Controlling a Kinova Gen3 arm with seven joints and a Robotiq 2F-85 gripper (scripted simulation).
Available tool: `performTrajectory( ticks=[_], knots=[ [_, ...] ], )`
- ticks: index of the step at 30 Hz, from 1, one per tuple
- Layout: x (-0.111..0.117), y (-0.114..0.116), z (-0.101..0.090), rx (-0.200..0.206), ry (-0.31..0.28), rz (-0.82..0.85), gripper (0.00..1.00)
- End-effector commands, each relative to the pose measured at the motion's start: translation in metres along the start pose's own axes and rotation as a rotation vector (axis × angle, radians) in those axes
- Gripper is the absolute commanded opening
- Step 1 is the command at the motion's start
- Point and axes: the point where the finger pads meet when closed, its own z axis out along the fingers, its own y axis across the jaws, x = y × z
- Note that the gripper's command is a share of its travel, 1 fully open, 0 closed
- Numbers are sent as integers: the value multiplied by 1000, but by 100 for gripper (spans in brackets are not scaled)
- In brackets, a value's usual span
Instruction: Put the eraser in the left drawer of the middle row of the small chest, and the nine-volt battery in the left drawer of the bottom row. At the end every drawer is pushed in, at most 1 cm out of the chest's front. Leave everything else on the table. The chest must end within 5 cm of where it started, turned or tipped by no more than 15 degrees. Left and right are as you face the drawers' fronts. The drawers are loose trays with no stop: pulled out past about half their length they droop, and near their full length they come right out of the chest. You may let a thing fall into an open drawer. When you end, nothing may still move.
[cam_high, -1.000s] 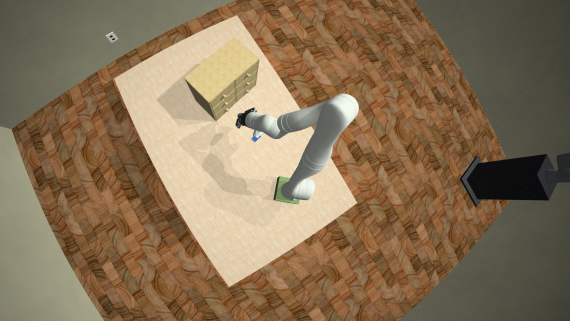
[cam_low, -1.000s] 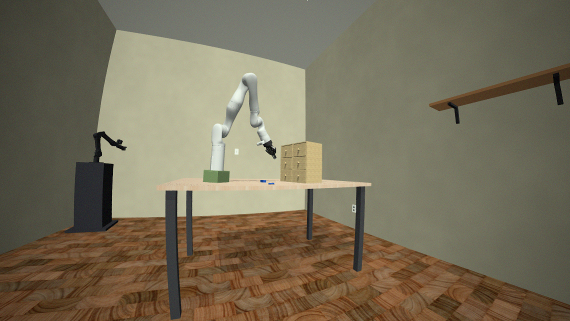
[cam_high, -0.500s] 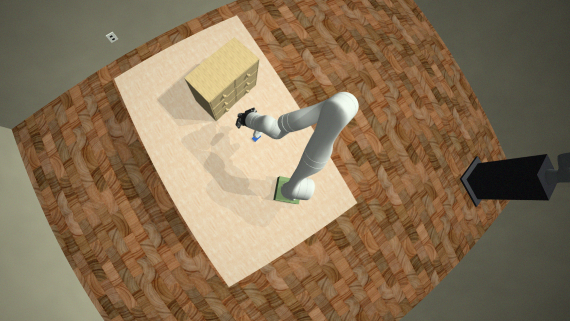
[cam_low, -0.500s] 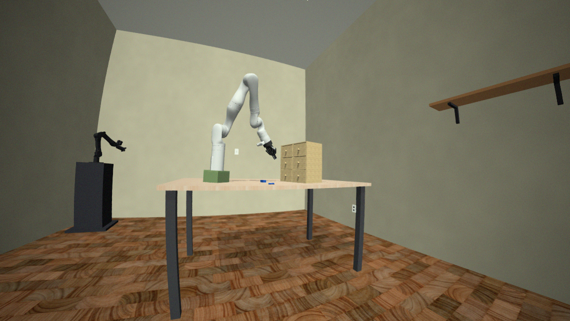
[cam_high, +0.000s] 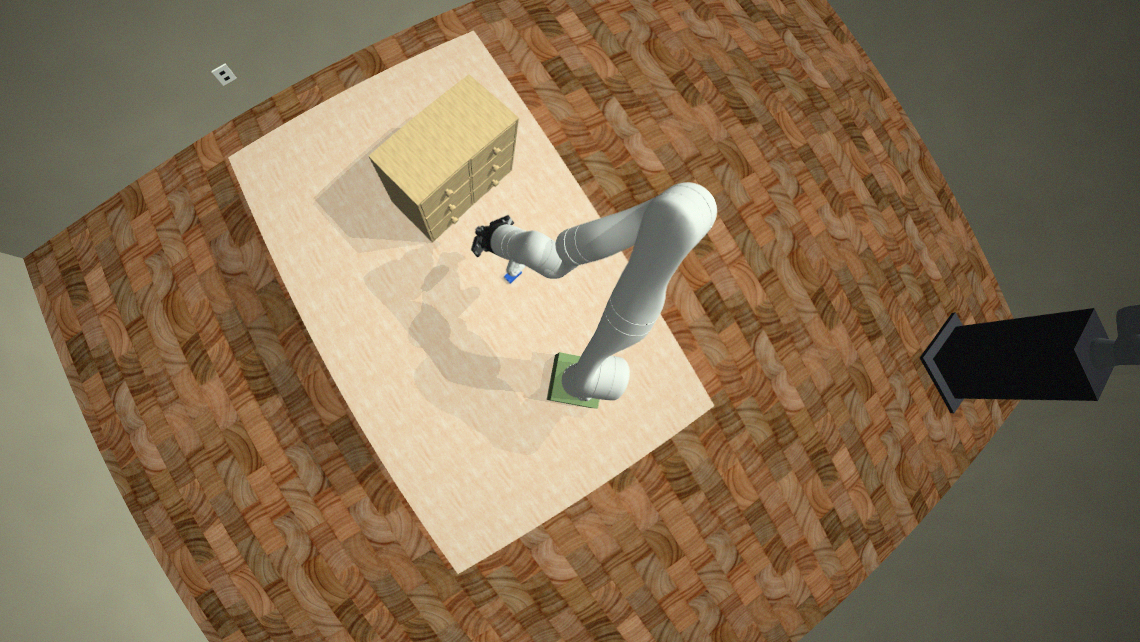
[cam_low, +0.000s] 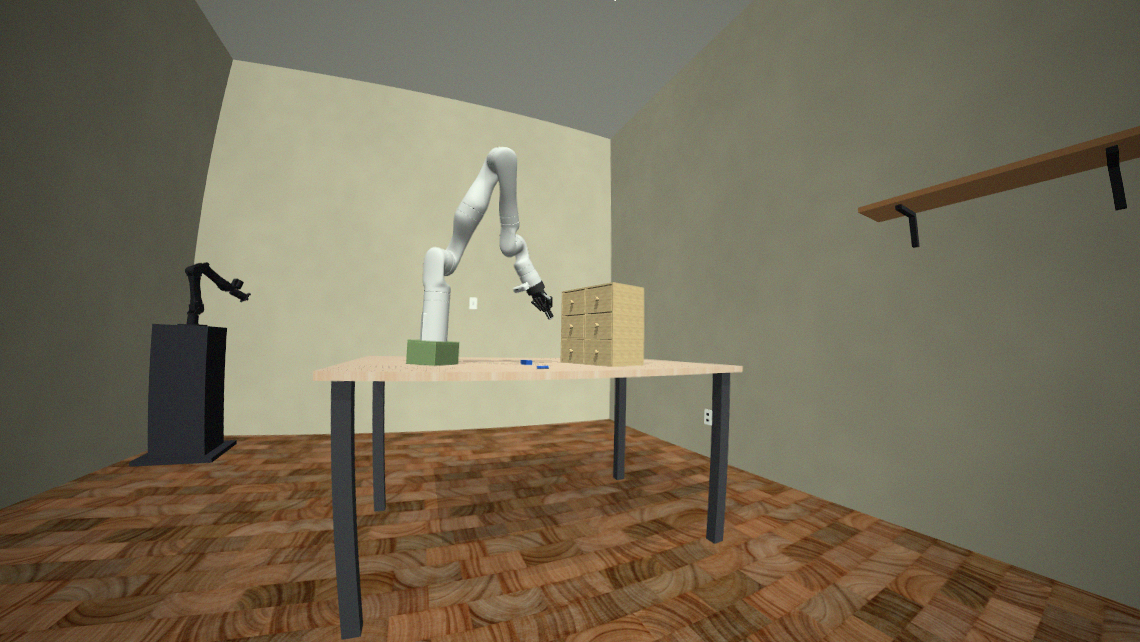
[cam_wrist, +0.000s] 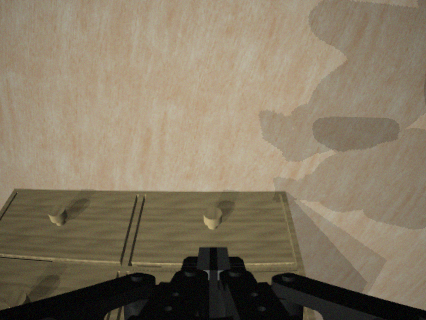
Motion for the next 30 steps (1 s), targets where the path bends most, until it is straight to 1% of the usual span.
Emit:
performTrajectory(
  ticks=[1,7,8,30],
  knots=[
    [0,0,0,0,-1,0,0],
    [0,0,0,0,-1,0,0],
    [0,0,0,0,-1,0,33],
    [0,0,0,0,-1,0,33]
  ],
)
